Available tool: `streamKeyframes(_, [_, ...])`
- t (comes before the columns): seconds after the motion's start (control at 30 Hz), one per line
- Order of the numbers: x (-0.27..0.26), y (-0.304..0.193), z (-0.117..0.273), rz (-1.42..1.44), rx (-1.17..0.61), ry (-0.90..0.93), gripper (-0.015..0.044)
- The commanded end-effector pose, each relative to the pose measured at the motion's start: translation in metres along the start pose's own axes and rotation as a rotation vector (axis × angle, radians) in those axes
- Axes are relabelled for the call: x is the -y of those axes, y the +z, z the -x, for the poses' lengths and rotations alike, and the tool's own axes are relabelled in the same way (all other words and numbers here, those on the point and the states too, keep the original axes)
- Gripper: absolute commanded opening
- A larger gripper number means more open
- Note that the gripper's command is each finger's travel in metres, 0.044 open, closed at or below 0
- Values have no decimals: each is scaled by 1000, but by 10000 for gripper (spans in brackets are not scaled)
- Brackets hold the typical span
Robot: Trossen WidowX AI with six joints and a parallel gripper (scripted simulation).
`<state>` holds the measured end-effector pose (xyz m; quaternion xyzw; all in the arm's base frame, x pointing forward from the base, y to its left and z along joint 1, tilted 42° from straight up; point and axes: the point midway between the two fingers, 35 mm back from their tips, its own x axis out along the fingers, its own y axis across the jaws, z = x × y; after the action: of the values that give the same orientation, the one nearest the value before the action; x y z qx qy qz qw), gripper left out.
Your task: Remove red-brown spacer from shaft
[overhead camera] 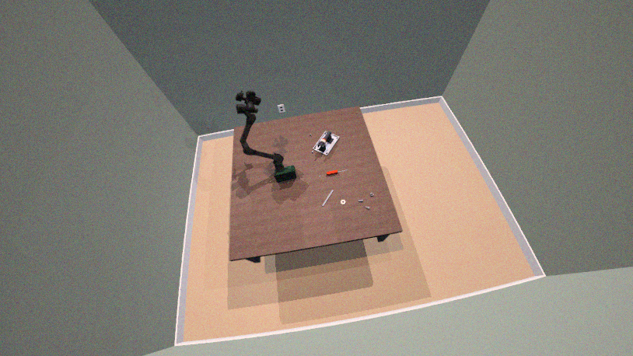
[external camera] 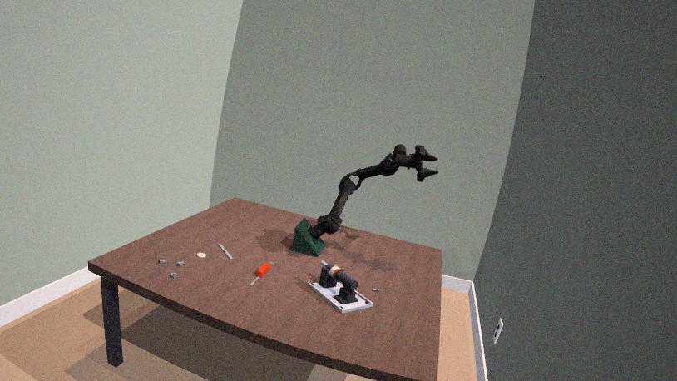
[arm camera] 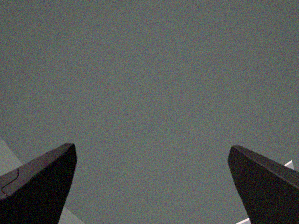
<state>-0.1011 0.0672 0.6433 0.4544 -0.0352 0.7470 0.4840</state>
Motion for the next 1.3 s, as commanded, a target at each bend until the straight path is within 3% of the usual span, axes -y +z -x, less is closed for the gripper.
streamKeyframes(0.0, [3,1,0,-1,5,-7,426])
streamKeyframes(0.33, [136,58,-6,-185,174,-339,440])
streamKeyframes(0.63, [260,106,29,-387,342,-645,440])
streamKeyframes(0.9, [360,140,96,-560,533,-911,440])
streamKeyframes(1.27, [473,130,224,-1056,865,-1275,440])
